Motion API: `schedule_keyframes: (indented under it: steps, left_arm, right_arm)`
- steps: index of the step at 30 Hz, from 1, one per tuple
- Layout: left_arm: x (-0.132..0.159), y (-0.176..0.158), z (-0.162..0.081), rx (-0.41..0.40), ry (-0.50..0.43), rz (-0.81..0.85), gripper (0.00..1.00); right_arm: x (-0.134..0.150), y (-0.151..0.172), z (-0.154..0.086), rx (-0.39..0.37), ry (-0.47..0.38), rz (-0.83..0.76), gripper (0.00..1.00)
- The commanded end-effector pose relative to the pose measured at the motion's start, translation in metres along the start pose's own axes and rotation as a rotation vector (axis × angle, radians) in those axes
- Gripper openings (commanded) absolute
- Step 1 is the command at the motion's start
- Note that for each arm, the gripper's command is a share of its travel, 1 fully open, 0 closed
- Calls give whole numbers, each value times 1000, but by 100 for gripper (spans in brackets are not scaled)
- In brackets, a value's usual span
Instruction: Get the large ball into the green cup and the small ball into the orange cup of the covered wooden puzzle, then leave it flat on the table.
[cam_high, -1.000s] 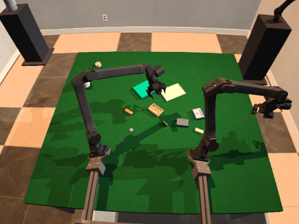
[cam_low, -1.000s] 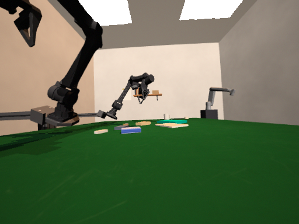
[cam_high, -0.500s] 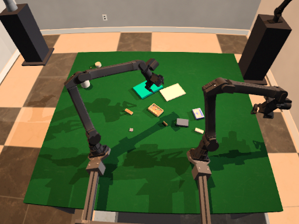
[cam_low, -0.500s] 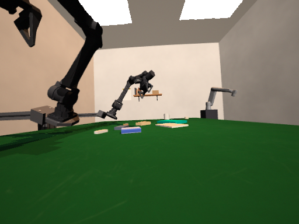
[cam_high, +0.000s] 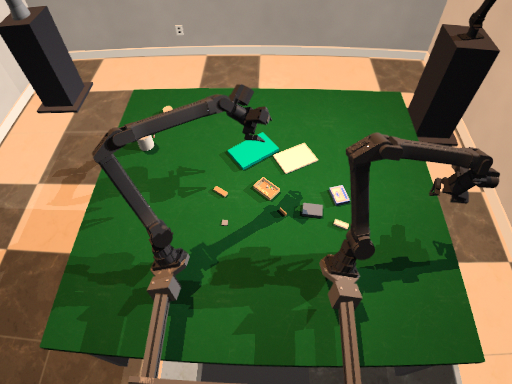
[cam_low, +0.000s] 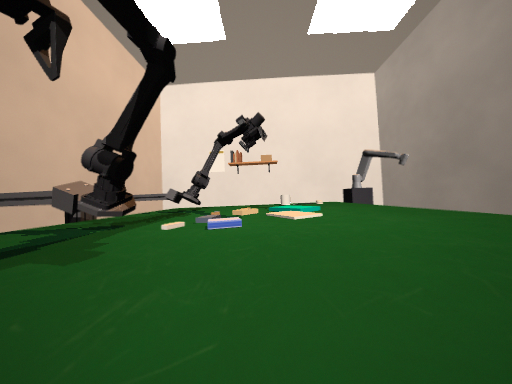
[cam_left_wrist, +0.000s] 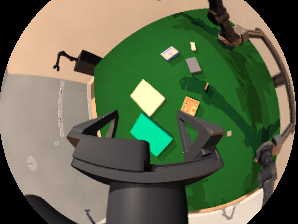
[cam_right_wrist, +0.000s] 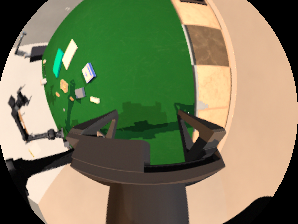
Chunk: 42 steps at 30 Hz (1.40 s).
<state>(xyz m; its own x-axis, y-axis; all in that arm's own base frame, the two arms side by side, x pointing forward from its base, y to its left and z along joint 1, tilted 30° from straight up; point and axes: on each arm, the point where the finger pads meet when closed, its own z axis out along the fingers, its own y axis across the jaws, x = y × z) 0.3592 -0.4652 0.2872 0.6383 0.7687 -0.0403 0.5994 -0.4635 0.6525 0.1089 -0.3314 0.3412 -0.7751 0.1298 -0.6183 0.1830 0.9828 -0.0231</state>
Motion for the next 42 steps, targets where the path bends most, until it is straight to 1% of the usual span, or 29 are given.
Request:
schedule_keyframes:
  steps: [1,8,10,17,24,25,27,35,42]
  left_arm:
    - [-3,21,-27,-112,-36,-171,100]
    - [-6,52,-81,-274,-149,-407,100]
    - [-6,52,-81,-274,-149,-407,100]
    - [-8,76,-141,-415,-297,-632,100]
    - [-7,93,-202,-525,-468,-828,100]
    - [-7,94,-211,-538,-493,-853,100]
    - [-7,94,-211,-538,-493,-853,100]
    - [-3,102,-274,-617,-692,-1024,100]
    - [0,102,-320,-656,-845,-1130,100]
  right_arm:
    - [-8,-4,-10,25,-7,-18,100]
    - [-8,-4,-10,25,-7,-18,100]
    - [-8,-4,-10,25,-7,-18,100]
    - [-8,-4,-10,25,-7,-18,100]
    - [-8,-4,-10,25,-7,-18,100]
    - [-8,-4,-10,25,-7,-18,100]
    - [-8,-4,-10,25,-7,-18,100]
    - [-8,-4,-10,25,-7,-18,100]
    - [-8,-4,-10,25,-7,-18,100]
